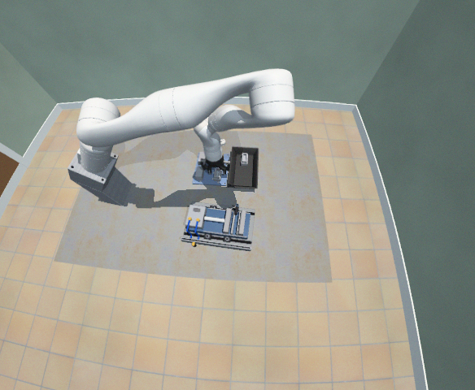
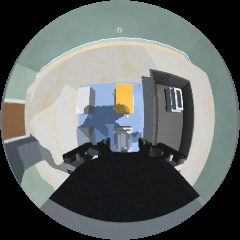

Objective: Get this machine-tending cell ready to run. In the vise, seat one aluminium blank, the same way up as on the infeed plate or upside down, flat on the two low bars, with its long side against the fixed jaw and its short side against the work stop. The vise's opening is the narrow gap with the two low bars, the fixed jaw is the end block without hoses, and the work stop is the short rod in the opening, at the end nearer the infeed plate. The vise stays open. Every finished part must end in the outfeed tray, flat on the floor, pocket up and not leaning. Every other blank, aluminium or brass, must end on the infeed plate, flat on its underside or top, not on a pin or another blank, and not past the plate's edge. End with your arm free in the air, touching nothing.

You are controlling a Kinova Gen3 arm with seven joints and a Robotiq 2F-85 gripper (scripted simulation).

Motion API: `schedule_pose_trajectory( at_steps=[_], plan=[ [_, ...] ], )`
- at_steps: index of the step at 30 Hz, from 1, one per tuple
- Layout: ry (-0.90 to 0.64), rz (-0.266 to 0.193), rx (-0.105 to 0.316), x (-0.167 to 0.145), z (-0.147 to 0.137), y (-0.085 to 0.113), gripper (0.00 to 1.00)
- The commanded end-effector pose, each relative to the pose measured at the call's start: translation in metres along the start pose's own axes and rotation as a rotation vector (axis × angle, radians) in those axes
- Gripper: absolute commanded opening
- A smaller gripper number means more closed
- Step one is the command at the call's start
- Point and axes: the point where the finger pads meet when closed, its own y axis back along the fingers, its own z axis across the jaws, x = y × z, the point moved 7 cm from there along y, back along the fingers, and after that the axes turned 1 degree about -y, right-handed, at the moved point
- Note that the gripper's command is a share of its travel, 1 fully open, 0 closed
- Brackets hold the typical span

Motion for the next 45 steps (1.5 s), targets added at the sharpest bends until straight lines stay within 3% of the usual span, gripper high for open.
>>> schedule_pose_trajectory(
  at_steps=[1,11,12,45],
  plan=[
    [0.000,0.001,-0.001,0.0003,0.0003,0.0004,0.67],
    [0.000,0.001,-0.001,0.0003,0.0003,0.0004,0.67],
    [0.000,0.001,-0.001,0.0003,0.0003,0.0004,0.00],
    [0.000,0.001,-0.001,0.0003,0.0003,0.0004,0.00]
  ],
)
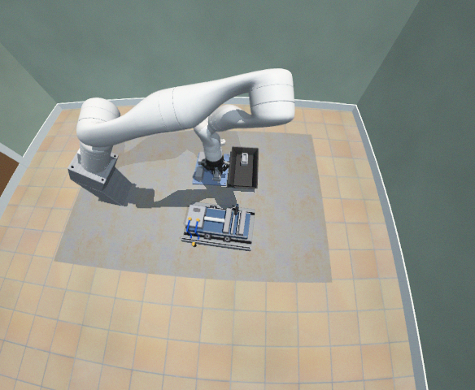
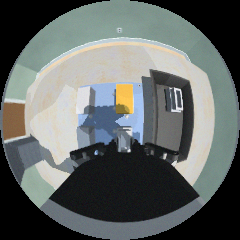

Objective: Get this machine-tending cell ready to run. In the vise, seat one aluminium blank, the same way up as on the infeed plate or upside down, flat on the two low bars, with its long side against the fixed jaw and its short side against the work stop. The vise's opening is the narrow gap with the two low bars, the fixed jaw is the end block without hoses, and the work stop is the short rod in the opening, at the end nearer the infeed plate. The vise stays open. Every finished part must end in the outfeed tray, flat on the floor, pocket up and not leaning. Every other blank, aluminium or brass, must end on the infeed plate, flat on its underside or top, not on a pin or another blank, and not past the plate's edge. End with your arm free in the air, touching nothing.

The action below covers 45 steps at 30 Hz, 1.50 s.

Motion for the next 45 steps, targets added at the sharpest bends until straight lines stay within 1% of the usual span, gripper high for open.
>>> schedule_pose_trajectory(
  at_steps=[1,37,41,45],
  plan=[
    [0.000,0.001,-0.001,0.000,0.000,0.000,0.00],
    [0.000,0.001,-0.001,0.000,0.000,0.000,0.00],
    [0.000,0.001,-0.001,0.000,0.000,0.005,0.00],
    [0.000,0.001,-0.001,0.000,0.000,0.016,0.00]
  ],
)
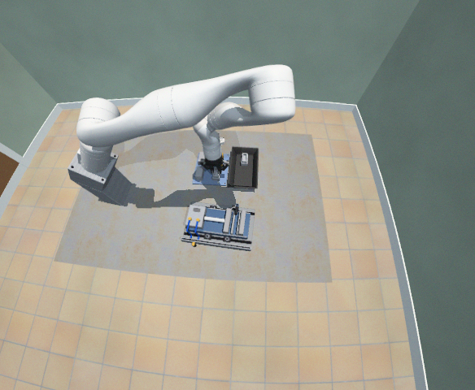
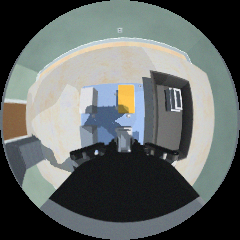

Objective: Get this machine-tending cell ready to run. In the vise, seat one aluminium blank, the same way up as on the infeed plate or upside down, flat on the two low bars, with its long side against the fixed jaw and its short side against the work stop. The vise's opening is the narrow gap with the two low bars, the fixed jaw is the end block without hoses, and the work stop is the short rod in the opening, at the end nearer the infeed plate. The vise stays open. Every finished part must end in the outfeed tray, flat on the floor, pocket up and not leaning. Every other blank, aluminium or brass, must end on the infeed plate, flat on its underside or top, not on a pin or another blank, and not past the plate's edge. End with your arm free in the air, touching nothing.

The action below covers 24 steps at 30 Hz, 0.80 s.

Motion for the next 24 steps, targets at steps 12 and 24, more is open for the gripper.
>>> schedule_pose_trajectory(
  at_steps=[12,24],
  plan=[
    [0.003,0.005,-0.010,0.001,0.003,0.054,0.00],
    [0.003,0.005,-0.010,0.001,0.003,0.094,0.00]
  ],
)
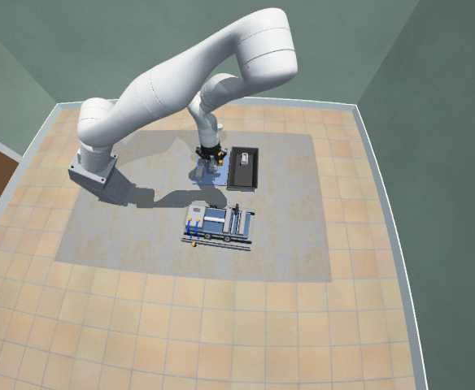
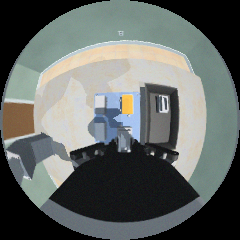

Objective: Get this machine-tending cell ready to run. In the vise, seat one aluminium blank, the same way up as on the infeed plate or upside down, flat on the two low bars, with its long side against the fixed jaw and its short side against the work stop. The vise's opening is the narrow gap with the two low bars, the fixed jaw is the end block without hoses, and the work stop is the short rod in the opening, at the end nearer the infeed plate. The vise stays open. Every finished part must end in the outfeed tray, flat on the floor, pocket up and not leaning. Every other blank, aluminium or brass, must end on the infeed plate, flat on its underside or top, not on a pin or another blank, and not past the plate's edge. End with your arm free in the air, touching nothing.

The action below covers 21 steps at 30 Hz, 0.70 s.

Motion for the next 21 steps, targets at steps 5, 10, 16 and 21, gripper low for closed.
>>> schedule_pose_trajectory(
  at_steps=[5,10,16,21],
  plan=[
    [0.000,0.007,-0.021,0.001,0.007,0.022,0.00],
    [0.000,0.007,-0.021,0.001,0.007,0.026,0.00],
    [0.000,0.007,-0.021,0.001,0.007,0.027,0.00],
    [0.000,0.007,-0.021,0.001,0.007,0.027,0.00]
  ],
)
